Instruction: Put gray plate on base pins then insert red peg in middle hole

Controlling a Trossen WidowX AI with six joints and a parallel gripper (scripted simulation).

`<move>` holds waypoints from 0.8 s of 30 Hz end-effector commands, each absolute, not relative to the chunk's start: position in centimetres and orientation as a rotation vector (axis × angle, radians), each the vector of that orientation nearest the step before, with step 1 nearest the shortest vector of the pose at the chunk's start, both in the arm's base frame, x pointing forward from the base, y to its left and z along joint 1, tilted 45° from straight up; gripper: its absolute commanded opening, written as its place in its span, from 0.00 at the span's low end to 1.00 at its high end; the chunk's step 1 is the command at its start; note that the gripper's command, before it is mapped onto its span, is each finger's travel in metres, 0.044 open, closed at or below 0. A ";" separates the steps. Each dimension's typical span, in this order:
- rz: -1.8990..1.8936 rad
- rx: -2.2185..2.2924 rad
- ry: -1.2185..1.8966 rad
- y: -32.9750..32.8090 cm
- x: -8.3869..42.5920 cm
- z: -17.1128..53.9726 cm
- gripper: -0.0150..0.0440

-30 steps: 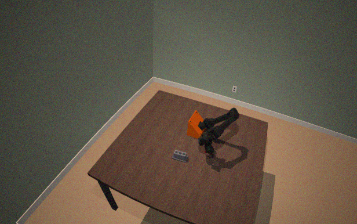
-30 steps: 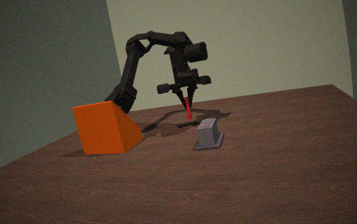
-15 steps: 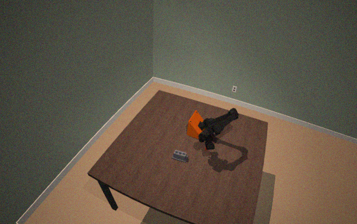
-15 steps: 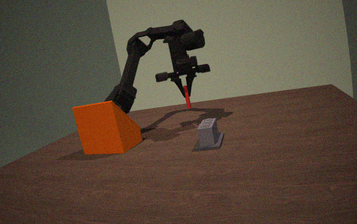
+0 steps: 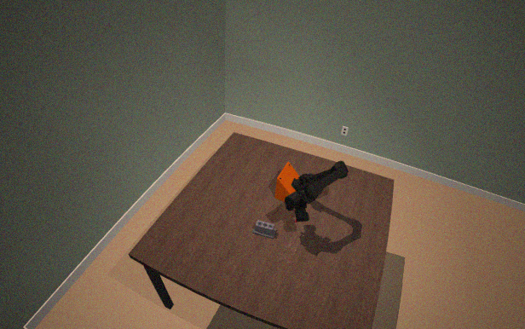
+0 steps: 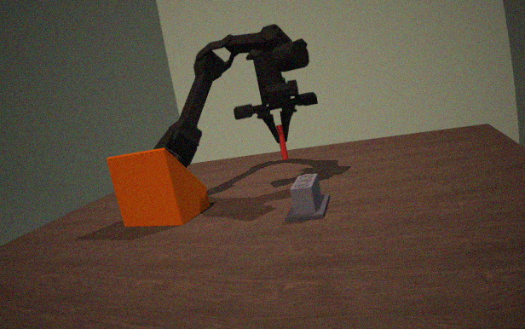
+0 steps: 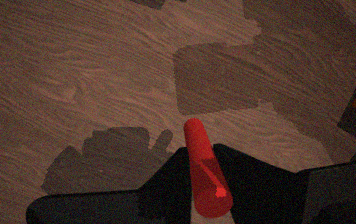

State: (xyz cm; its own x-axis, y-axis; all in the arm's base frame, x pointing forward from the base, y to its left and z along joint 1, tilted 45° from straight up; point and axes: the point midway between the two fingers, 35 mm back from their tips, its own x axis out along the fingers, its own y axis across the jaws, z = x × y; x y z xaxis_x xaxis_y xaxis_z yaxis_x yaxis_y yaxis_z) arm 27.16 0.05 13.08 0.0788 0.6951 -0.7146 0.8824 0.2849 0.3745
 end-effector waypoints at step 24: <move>-0.254 1.432 1.645 -5.5 31.8 8.9 0.25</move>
State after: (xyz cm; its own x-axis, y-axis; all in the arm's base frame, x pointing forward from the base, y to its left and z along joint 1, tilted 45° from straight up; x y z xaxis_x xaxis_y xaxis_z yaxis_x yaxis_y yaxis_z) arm 31.33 -4.69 9.42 0.0855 0.6866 -0.7220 0.8726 0.2982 0.3868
